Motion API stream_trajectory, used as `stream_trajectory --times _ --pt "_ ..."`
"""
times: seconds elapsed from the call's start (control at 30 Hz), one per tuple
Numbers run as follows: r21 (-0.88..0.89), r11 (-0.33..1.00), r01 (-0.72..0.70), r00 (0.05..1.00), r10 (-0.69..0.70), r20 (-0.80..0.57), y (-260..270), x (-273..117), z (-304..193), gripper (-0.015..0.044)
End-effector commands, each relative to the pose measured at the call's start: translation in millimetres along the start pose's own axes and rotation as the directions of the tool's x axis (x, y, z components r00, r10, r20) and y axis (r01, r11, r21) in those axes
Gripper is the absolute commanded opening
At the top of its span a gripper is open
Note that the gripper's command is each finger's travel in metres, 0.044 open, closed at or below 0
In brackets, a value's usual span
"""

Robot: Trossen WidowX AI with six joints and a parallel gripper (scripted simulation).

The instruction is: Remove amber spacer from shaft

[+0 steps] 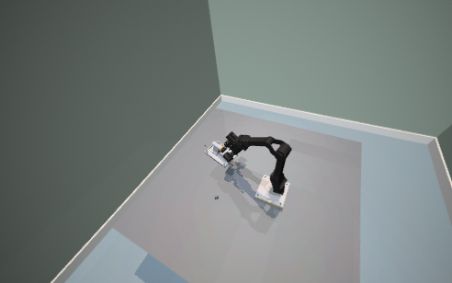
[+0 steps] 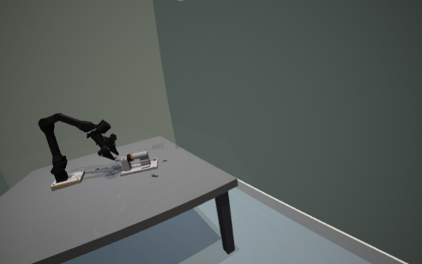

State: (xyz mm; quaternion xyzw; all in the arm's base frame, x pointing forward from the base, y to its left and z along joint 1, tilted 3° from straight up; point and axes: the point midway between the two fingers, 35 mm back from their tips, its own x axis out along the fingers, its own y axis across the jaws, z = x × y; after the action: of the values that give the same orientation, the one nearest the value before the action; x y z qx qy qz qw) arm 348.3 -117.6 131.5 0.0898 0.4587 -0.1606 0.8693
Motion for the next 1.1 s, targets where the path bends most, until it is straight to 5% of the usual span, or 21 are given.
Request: stream_trajectory --times 0.0,0.2,1.07 --pt "0.005 1.000 0.003 0.994 -0.003 0.113 -0.3 -2.5 -12.3 0.0440" --pt "0.009 1.000 0.000 0.964 -0.002 0.267 -1.0 -8.3 -30.0 0.0440" --pt "0.009 1.000 0.000 0.964 -0.002 0.268 -1.0 -6.0 -29.1 0.0440"
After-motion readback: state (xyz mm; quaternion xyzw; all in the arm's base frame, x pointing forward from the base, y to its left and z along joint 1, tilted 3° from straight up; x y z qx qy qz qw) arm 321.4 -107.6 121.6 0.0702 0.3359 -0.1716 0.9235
